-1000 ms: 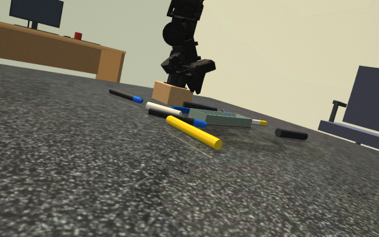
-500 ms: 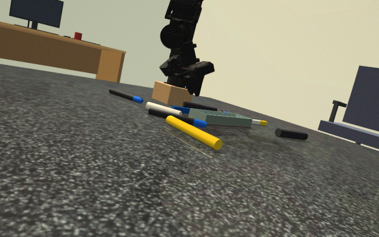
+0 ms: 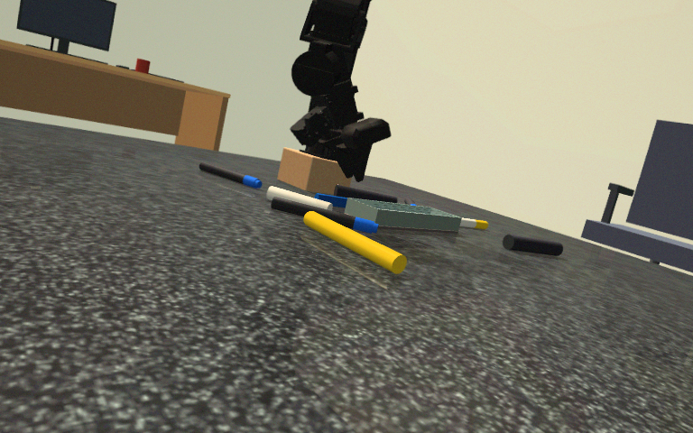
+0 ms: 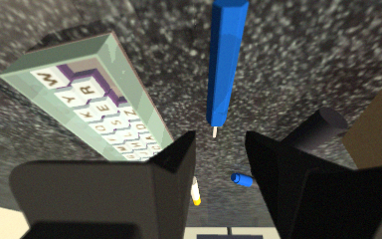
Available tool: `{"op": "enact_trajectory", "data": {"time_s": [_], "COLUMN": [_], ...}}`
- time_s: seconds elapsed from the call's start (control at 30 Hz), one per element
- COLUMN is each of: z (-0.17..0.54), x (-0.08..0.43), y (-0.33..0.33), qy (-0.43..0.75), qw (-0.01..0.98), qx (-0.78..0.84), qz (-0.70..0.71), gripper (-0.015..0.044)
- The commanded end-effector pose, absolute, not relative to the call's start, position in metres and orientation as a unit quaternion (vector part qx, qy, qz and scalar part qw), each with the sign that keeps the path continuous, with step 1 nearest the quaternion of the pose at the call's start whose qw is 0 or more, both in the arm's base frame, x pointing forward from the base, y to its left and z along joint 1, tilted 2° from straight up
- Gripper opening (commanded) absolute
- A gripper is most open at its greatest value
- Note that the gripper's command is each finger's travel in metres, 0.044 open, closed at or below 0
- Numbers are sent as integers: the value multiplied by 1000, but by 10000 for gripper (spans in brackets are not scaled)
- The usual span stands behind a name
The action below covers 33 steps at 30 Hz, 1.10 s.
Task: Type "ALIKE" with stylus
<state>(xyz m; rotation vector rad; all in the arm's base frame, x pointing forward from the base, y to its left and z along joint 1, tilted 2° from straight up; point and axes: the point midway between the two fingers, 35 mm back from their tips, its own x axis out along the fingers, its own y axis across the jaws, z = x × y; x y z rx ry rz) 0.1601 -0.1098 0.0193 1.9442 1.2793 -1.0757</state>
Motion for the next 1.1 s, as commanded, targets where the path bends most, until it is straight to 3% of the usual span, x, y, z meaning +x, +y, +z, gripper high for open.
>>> {"op": "enact_trajectory", "data": {"time_s": [0.0,1.07], "z": [15,-4], "x": [159,160], "y": [-107,-106], "qy": [481,481], "qw": [282,282], "qx": [728,728], "qz": [-400,-400], "gripper": [150,150]}}
